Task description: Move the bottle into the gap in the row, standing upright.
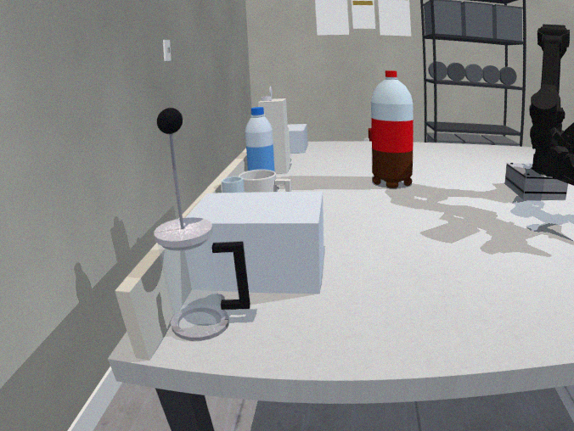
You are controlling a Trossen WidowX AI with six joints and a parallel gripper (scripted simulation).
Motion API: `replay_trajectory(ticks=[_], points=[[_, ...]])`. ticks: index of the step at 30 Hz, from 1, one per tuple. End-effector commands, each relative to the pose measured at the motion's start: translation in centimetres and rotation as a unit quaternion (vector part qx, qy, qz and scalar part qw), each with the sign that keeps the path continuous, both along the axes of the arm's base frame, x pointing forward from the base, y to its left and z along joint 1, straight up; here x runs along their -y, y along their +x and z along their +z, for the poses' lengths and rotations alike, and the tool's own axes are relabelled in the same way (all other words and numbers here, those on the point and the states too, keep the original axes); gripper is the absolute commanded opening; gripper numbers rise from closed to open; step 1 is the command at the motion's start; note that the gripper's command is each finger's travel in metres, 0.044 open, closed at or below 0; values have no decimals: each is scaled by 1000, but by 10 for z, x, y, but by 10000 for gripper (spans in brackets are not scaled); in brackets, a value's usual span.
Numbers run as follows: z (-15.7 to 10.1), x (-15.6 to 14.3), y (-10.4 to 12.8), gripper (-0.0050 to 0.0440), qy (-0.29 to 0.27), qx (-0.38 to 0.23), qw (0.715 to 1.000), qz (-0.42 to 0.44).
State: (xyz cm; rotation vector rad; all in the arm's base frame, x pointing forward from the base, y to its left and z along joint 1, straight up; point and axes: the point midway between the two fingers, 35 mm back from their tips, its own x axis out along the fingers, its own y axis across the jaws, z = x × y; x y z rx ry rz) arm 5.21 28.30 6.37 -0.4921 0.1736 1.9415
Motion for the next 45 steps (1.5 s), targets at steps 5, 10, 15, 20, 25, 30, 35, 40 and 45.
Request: replay_trajectory(ticks=[5,10,15,20,25,30,35,40,45], points=[[4,-2,1,400,7,4,1000,0],[4,-2,1,400,7,4,1000,0],[4,-2,1,400,7,4,1000,0],[14,-5,22,328,9,7,999,-37],[35,4,77,208,2,5,989,-145],[58,26,129,88,-3,0,968,-252],[72,45,156,16,-4,-3,949,-315],[97,83,195,0,-5,-9,909,-418],[123,129,225,0,-3,-15,857,-515]])
